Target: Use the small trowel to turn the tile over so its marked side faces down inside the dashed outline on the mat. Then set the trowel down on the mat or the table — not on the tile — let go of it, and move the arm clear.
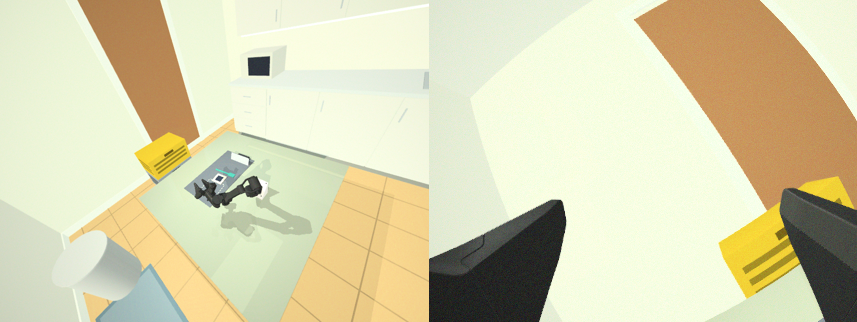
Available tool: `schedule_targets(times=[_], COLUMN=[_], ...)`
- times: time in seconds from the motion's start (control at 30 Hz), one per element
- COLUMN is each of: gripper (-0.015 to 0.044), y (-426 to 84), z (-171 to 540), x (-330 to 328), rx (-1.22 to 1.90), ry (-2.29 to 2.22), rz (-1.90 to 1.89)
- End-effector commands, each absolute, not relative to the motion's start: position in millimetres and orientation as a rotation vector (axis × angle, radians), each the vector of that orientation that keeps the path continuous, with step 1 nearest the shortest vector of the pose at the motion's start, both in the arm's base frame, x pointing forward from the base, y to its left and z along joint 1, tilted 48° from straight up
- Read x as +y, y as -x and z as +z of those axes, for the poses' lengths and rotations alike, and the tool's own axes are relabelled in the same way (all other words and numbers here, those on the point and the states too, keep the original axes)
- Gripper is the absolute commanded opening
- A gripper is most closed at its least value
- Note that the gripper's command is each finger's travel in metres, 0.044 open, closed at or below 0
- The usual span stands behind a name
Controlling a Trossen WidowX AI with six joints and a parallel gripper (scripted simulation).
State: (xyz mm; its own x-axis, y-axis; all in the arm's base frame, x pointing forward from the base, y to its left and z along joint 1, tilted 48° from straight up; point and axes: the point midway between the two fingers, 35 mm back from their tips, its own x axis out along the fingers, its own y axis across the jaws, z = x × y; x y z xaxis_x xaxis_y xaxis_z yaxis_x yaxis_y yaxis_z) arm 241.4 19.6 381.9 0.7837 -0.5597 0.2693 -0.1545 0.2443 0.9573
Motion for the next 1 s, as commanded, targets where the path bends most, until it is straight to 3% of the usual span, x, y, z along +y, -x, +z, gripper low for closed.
schedule_targets(times=[0.0,0.37,0.97], gripper=[0.0374,0.01,0.01], y=[-241.8,-291.8,-400.7], z=[382.0,382.7,333.7], x=[19.8,29.2,1.1], rx=[-0.656,-0.579,-0.286], ry=[-1.316,-1.078,-0.687], rz=[-0.306,-0.341,-0.479])
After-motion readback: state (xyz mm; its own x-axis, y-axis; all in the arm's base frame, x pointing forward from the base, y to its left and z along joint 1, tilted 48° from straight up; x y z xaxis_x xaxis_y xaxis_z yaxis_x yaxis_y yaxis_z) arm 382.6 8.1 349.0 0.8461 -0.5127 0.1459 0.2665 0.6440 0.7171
